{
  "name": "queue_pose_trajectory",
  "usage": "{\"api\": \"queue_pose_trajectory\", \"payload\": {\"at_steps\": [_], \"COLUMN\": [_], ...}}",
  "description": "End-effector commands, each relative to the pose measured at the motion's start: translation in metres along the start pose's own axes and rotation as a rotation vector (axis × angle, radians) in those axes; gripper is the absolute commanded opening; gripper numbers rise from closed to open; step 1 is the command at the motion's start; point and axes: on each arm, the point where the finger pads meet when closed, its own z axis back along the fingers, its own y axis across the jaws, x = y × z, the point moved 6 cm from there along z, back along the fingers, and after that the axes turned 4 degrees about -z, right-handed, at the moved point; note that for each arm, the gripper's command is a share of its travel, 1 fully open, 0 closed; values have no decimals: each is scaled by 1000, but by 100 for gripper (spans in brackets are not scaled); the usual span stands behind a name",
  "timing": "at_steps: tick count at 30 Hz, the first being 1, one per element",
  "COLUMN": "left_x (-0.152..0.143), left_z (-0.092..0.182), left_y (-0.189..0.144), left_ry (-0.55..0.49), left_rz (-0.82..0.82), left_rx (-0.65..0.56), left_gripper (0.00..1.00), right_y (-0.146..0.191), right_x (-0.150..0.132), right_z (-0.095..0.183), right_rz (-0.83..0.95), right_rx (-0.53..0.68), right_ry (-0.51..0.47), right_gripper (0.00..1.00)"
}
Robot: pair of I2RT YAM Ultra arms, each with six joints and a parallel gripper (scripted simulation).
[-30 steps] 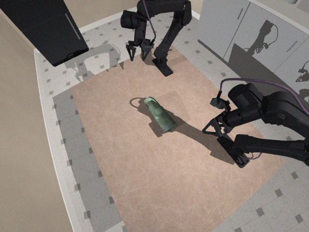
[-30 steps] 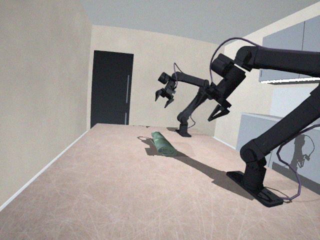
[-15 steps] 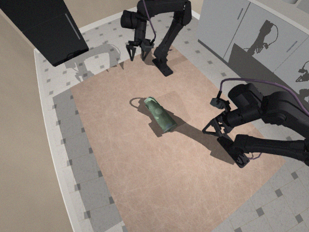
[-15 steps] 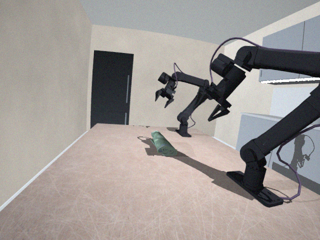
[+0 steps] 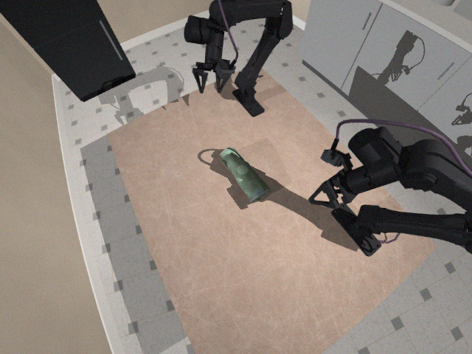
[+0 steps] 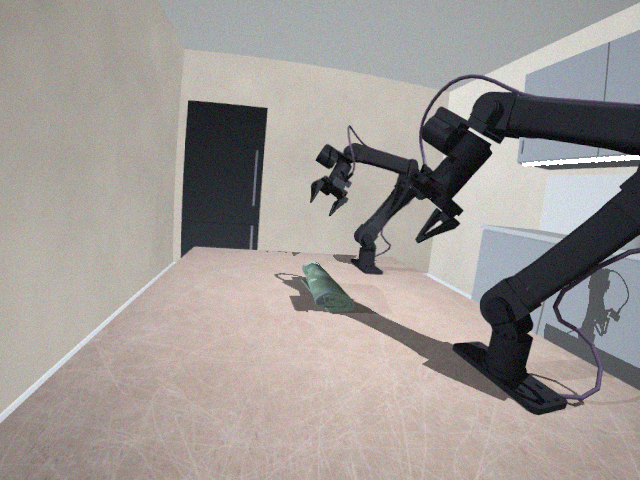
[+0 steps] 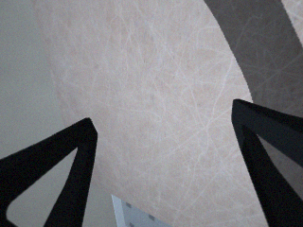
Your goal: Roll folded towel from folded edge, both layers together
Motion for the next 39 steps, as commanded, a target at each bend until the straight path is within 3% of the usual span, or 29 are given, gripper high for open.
{"api": "queue_pose_trajectory", "payload": {"at_steps": [1,30,39], "left_x": [-2,-2,0], "left_z": [1,1,0], "left_y": [0,0,0], "left_ry": [1,1,0], "left_rz": [9,9,0], "left_rx": [11,11,0], "left_gripper": [85,85,84], "right_y": [5,5,1], "right_x": [2,2,21], "right_z": [2,2,-34], "right_rz": [-7,-7,-58], "right_rx": [1,1,82], "right_ry": [-15,-15,-57], "right_gripper": [85,85,70]}}
